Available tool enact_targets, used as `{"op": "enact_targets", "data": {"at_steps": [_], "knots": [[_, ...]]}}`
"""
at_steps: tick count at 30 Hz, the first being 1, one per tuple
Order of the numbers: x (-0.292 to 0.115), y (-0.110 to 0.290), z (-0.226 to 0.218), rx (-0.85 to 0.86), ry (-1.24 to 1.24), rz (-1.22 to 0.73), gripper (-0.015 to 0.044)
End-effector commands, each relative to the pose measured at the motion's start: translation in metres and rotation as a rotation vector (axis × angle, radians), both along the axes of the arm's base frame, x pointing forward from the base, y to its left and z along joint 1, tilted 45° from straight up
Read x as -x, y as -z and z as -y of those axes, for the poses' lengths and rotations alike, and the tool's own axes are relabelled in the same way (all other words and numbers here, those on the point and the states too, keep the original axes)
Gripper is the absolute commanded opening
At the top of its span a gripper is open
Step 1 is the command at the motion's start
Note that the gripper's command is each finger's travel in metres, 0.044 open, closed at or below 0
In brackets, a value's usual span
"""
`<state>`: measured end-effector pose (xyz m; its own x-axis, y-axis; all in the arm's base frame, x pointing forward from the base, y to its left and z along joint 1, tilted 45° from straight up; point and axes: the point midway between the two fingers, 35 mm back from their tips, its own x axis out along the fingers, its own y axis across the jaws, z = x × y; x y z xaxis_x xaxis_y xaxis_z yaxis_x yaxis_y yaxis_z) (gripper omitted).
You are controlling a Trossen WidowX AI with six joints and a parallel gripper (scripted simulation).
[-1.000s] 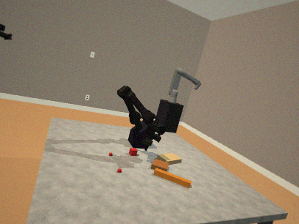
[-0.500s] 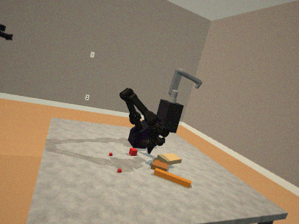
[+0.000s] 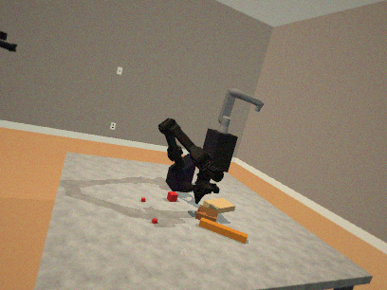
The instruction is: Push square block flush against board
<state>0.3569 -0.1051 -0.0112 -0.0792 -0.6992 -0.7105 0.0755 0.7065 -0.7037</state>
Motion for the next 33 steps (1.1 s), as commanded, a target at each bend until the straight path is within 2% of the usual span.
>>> {"op": "enact_targets", "data": {"at_steps": [1, 16, 21, 25, 33], "knots": [[-0.013, -0.002, 0.003, 0.013, 0.095, 0.093, 0.0000], [-0.057, -0.005, 0.015, 0.055, 0.443, 0.438, 0.0000], [-0.057, -0.003, 0.017, 0.055, 0.443, 0.438, 0.0000], [-0.054, 0.031, 0.052, 0.058, 0.446, 0.441, 0.0000], [-0.053, 0.034, 0.053, 0.058, 0.446, 0.442, 0.0000]]}}
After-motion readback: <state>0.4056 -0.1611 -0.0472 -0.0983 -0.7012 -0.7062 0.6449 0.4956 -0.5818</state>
